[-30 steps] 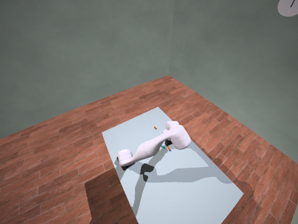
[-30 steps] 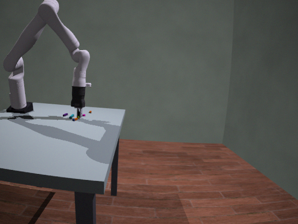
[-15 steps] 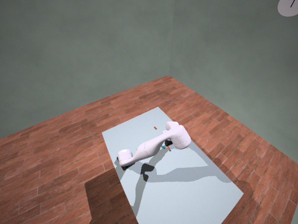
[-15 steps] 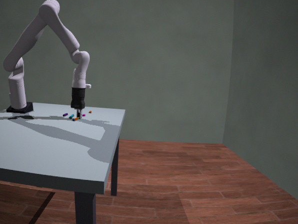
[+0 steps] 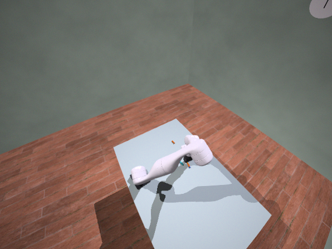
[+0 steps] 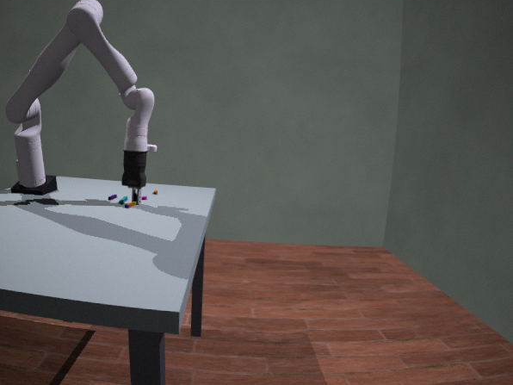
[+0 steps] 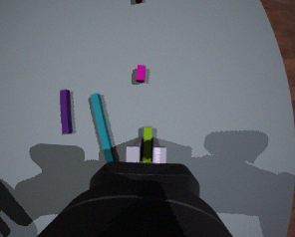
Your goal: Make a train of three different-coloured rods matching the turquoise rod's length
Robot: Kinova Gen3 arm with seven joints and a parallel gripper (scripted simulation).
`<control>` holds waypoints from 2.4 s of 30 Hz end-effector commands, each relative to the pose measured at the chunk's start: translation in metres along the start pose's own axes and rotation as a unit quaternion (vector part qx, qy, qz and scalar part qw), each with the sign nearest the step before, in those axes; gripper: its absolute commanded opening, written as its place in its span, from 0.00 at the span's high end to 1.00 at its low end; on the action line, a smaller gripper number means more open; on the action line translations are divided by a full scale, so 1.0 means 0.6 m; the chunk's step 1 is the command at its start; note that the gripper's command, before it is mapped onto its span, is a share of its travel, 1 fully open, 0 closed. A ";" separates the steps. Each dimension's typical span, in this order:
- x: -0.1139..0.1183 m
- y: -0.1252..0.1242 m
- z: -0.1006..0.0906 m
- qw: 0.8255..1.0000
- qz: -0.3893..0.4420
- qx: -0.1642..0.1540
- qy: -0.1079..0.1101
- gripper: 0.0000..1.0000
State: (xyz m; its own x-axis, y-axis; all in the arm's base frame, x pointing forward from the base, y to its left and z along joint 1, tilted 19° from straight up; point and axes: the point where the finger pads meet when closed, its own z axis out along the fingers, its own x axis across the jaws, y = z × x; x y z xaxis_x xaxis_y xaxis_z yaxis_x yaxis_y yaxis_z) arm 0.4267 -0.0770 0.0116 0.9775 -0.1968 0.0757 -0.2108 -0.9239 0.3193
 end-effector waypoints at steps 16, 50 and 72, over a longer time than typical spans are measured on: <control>0.001 0.000 -0.001 1.000 0.000 0.000 0.001 0.76; 0.001 0.000 -0.019 1.000 0.000 0.000 0.001 0.46; 0.001 0.000 -0.151 1.000 0.000 0.000 0.001 0.46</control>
State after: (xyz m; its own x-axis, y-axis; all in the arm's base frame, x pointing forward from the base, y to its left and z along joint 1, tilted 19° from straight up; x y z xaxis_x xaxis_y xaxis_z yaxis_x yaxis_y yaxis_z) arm 0.4243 -0.0475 0.0927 0.9782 -0.1962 0.0682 -0.2078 -0.9245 0.3196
